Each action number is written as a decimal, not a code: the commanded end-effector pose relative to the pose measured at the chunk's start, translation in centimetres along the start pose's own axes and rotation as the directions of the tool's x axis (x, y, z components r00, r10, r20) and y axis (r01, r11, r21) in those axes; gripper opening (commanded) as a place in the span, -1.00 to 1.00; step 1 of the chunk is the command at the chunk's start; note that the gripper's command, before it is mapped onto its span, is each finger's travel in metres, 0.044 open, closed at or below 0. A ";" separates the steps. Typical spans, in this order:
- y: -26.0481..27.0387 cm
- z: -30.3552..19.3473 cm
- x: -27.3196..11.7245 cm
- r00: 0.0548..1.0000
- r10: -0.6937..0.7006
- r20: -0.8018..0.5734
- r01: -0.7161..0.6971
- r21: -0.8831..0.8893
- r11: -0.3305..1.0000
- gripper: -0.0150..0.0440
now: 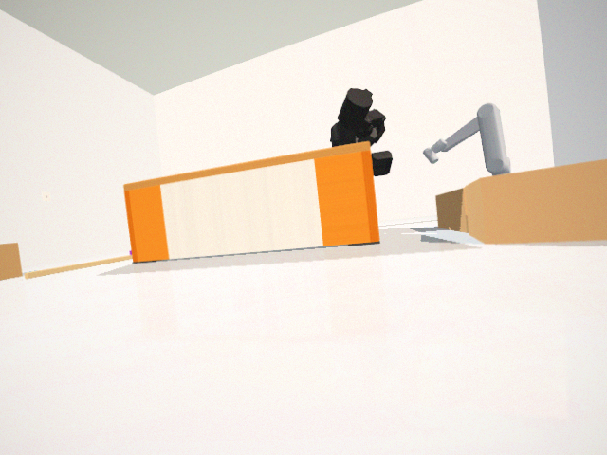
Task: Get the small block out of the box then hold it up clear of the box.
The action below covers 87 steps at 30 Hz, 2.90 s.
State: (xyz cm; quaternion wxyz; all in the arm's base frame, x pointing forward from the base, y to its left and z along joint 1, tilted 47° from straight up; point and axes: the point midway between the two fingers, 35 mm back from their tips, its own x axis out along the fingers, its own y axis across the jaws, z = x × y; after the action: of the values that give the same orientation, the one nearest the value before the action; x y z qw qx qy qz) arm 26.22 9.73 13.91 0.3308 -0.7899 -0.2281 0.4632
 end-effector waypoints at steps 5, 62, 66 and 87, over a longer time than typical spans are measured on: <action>0.3 -0.1 -0.6 1.000 0.002 0.008 -0.004 0.250 0.968 -0.49; 3.6 0.5 -4.7 0.996 -0.031 0.089 -0.064 0.399 -0.915 -0.49; 3.7 0.5 -5.0 0.995 -0.038 0.090 -0.058 0.234 -0.971 -0.49; 4.1 0.5 -6.7 0.993 -0.087 0.078 -0.018 -0.632 -0.775 -0.49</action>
State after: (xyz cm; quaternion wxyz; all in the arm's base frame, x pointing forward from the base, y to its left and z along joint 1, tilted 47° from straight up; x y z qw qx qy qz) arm 22.83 2.88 14.46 -0.6334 -0.5403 -0.5399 -0.1242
